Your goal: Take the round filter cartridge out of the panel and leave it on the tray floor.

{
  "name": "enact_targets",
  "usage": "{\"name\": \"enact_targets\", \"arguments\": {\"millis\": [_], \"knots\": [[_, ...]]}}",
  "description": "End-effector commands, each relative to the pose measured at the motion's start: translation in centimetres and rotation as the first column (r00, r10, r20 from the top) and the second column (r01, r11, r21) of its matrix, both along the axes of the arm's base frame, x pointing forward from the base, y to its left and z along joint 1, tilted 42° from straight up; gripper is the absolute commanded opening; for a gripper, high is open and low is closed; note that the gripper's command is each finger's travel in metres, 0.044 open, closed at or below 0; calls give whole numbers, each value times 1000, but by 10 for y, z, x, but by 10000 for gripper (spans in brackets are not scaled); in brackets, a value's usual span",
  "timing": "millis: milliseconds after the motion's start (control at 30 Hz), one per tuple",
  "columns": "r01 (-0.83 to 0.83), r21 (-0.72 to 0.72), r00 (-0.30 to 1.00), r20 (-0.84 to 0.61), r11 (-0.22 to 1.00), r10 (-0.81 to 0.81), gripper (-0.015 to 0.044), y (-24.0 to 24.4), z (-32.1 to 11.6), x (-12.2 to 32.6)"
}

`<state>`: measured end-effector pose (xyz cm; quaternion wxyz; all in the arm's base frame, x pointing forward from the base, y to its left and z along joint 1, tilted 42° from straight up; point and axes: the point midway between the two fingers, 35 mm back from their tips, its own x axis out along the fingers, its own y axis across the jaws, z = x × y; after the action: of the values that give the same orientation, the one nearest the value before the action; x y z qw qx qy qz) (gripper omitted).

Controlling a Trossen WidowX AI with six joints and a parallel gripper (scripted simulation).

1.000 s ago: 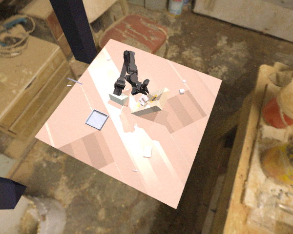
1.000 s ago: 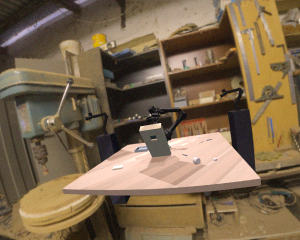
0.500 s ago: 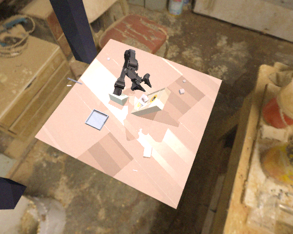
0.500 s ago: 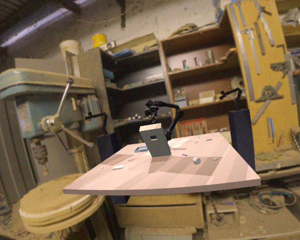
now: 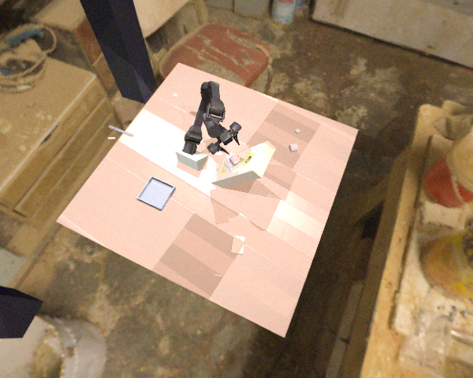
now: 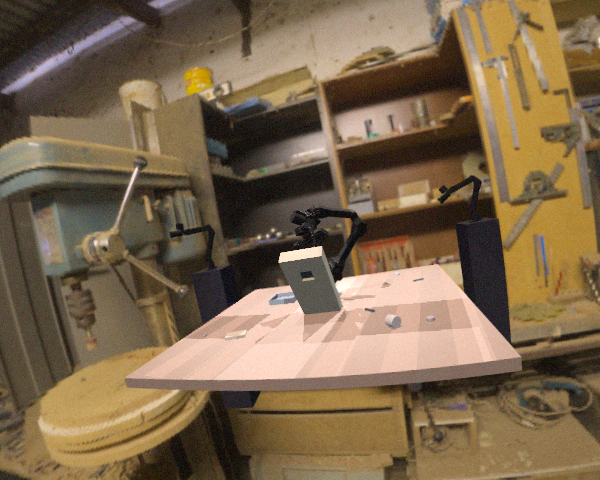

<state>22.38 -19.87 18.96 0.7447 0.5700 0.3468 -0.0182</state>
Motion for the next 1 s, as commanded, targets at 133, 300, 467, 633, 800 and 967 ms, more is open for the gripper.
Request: {"name": "enact_targets", "arguments": {"millis": [133,300,467,633,800,967], "knots": [[-416,-353,893,14,838,449,305,46,-33,-18],[-416,-353,893,13,838,449,305,46,-34,-17],[-416,-354,894,12,838,449,305,49,-39,-12],[-416,-354,894,11,838,449,305,53,-44,-7],[-416,-355,894,11,837,449,305,57,-49,-2],[-416,-355,894,12,837,449,305,61,-54,3]]}}
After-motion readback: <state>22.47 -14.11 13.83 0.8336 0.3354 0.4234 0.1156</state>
